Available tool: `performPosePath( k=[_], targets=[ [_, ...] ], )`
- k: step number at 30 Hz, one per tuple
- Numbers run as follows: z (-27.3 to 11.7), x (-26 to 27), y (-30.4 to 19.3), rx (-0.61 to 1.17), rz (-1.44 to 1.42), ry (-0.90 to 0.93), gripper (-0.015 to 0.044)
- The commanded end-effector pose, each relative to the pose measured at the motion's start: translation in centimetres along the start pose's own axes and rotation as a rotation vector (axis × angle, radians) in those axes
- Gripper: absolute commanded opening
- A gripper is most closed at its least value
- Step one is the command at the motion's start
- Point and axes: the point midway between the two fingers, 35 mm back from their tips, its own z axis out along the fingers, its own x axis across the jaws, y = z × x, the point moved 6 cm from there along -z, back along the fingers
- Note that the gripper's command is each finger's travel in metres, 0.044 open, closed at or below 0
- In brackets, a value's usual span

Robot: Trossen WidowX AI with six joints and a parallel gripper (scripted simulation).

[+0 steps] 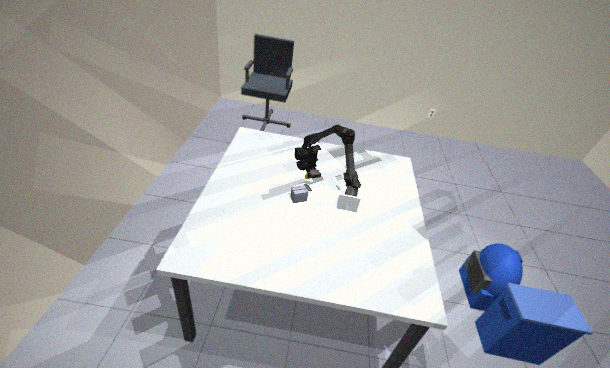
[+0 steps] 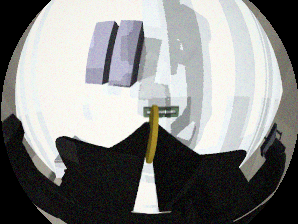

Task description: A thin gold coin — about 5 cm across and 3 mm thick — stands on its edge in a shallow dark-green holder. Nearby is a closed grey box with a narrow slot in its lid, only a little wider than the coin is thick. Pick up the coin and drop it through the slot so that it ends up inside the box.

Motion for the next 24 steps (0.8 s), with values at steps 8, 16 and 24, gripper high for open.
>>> performPosePath(
  k=[8,16,24],
  targets=[
    [-0.2,1.7,2.5,-0.008,0.009,0.007,0.0],
    [-0.2,3.0,4.1,-0.008,0.014,0.006,0.0],
    [-0.1,4.3,5.7,-0.007,0.021,0.003,0.0]
  ],
)
